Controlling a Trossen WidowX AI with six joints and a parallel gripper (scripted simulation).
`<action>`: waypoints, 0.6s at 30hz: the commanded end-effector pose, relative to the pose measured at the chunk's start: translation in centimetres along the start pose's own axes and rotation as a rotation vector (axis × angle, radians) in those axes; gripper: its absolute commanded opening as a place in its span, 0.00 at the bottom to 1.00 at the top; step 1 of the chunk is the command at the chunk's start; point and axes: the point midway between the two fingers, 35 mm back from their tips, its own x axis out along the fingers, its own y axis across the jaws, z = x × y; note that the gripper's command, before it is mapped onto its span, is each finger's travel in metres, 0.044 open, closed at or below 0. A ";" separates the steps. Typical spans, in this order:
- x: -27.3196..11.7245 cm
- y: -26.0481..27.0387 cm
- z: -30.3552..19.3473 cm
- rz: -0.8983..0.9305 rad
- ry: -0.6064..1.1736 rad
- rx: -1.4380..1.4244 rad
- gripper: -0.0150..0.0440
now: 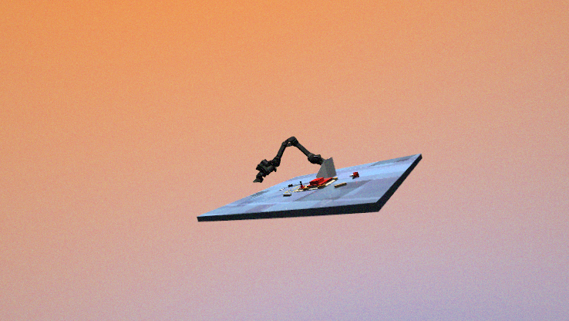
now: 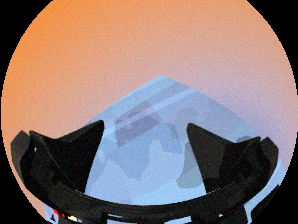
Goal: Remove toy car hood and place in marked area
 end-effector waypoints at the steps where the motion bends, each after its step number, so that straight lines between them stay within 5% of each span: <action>1: 2.3 3.0 -2.8 0.050 0.102 0.093 1.00; 18: 6.2 16.9 -13.6 0.167 0.593 0.353 1.00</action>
